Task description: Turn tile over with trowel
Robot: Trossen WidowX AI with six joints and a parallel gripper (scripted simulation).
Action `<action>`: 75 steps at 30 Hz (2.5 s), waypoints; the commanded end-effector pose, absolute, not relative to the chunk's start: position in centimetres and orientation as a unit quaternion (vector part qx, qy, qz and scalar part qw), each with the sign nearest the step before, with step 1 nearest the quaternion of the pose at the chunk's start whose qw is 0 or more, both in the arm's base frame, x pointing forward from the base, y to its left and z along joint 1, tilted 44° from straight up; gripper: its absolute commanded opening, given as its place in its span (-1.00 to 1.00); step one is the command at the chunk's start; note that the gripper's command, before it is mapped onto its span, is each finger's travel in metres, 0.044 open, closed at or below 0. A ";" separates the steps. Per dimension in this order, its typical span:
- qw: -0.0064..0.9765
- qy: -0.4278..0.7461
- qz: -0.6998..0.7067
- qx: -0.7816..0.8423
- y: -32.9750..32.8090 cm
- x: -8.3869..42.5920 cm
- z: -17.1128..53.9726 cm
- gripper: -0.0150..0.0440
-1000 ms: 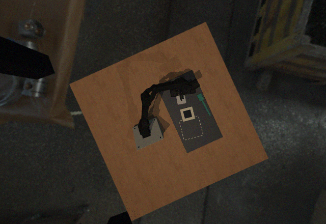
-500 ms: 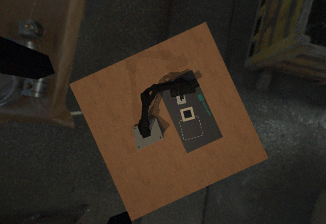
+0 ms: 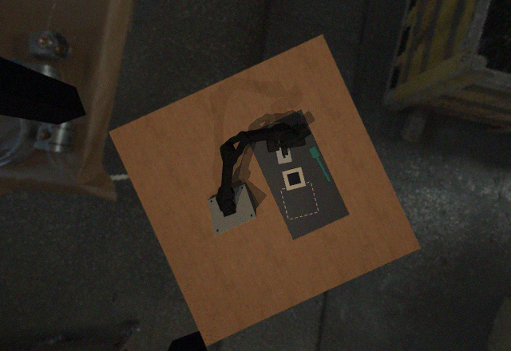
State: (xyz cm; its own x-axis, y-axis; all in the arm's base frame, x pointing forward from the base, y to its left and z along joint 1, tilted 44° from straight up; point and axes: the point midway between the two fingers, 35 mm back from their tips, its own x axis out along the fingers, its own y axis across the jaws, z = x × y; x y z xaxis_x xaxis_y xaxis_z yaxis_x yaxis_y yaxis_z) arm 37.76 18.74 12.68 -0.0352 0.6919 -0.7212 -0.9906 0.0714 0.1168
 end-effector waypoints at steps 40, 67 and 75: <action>0.606 0.215 0.688 -0.336 19.0 37.6 12.1 -0.05; 0.425 -0.074 0.717 -0.547 19.0 37.6 12.1 -0.05; 0.412 -0.090 0.716 -0.557 19.0 37.6 12.1 -0.05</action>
State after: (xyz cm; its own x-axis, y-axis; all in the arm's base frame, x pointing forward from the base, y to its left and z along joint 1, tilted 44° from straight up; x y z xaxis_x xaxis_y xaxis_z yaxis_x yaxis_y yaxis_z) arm 37.65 18.90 12.22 -0.0372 0.6908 -0.7221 -0.5169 -0.6317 -0.5777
